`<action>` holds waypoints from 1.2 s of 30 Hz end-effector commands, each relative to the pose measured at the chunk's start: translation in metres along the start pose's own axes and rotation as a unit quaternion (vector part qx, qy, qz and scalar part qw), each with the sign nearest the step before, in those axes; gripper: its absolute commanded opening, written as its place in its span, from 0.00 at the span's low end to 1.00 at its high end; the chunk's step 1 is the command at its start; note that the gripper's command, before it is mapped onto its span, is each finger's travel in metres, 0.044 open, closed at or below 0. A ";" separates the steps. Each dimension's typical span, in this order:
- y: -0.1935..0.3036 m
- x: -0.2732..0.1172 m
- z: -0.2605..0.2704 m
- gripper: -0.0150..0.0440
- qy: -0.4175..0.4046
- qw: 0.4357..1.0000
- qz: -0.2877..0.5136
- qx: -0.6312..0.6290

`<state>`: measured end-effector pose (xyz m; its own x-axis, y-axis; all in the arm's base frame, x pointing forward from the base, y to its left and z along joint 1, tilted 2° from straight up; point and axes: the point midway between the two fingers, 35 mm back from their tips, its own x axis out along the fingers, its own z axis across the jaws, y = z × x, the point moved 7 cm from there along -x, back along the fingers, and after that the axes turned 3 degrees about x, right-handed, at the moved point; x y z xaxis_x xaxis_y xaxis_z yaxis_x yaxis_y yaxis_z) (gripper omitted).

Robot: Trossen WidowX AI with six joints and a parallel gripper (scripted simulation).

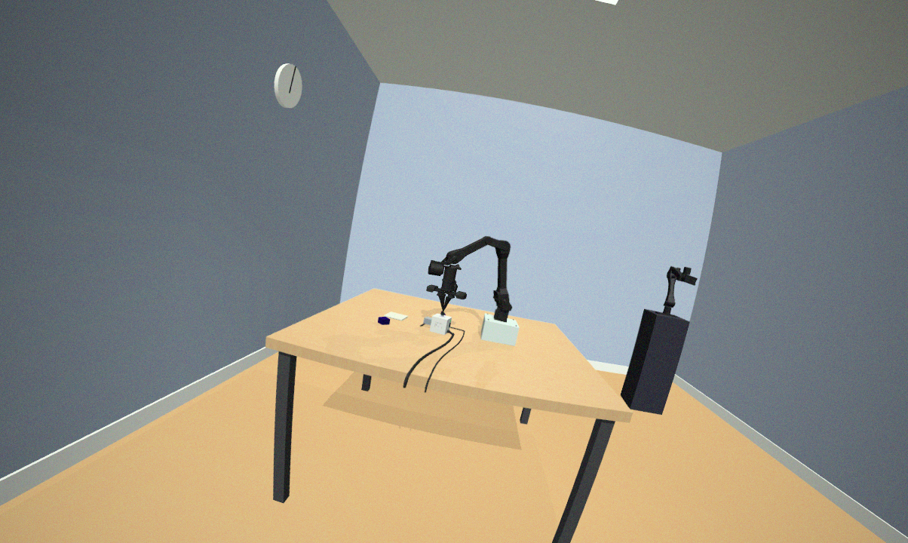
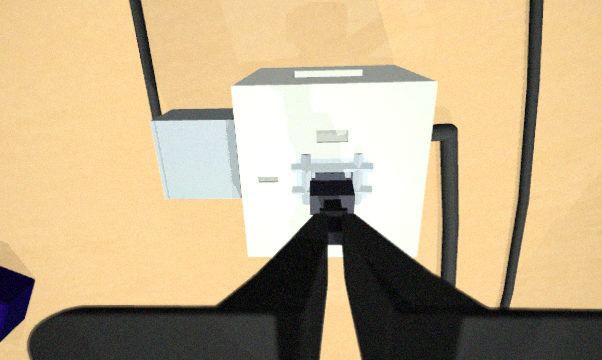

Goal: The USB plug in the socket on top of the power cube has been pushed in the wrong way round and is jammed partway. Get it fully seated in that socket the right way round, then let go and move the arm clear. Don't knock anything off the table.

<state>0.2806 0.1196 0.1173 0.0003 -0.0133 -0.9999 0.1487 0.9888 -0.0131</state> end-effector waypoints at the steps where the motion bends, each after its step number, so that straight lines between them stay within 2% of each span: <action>1: 0.000 0.001 0.000 0.25 0.001 1.000 0.000 0.002; 36: 0.000 0.006 0.000 0.25 0.001 1.000 0.000 0.002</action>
<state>0.2806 0.1196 0.1132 0.0004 -0.0132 -0.9999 0.1488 0.9888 -0.0130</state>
